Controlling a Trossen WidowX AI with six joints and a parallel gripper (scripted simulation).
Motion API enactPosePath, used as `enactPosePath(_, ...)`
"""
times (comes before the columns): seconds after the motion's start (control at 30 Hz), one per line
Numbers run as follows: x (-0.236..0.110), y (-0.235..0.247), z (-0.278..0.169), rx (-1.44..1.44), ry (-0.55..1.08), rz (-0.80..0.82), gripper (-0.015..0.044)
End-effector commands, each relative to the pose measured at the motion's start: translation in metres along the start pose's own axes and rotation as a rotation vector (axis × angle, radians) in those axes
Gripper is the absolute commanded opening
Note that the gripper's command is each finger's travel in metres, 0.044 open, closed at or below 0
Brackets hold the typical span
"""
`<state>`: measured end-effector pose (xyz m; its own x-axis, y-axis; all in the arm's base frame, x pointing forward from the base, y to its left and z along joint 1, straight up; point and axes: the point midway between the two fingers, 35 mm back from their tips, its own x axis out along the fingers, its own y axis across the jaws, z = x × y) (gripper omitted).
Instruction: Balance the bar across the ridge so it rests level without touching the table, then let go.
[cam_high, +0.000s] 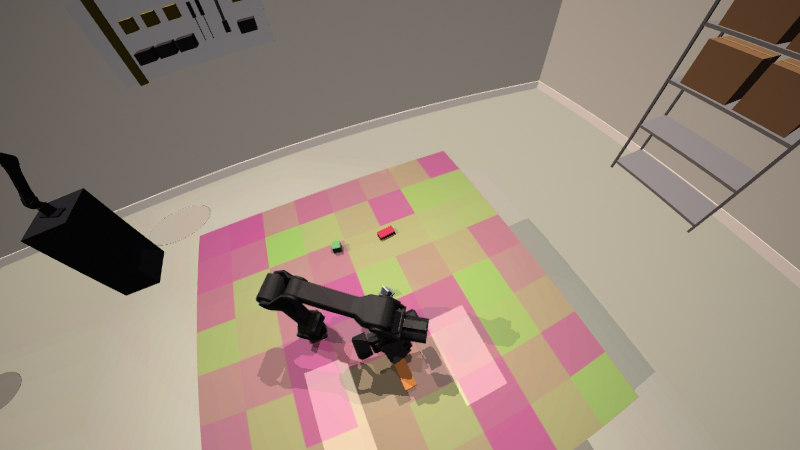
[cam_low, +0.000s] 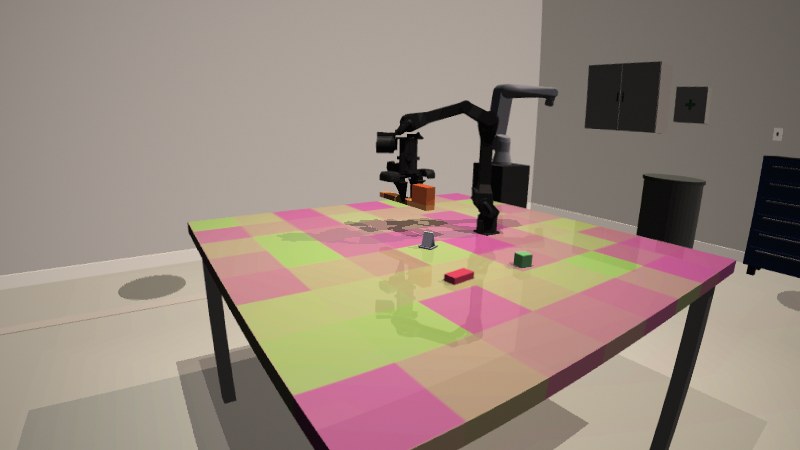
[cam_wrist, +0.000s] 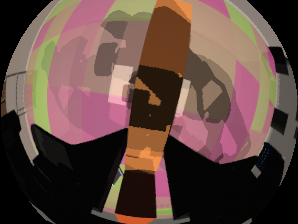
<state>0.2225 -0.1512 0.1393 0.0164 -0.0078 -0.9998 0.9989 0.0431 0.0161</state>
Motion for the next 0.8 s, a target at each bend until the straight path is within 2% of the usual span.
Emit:
enactPosePath(0.0, -0.002, 0.01, -0.011, 0.113, -0.004, 0.004, 0.0)
enactPosePath(0.77, -0.004, 0.044, -0.094, 0.763, 0.005, 0.005, 0.0)
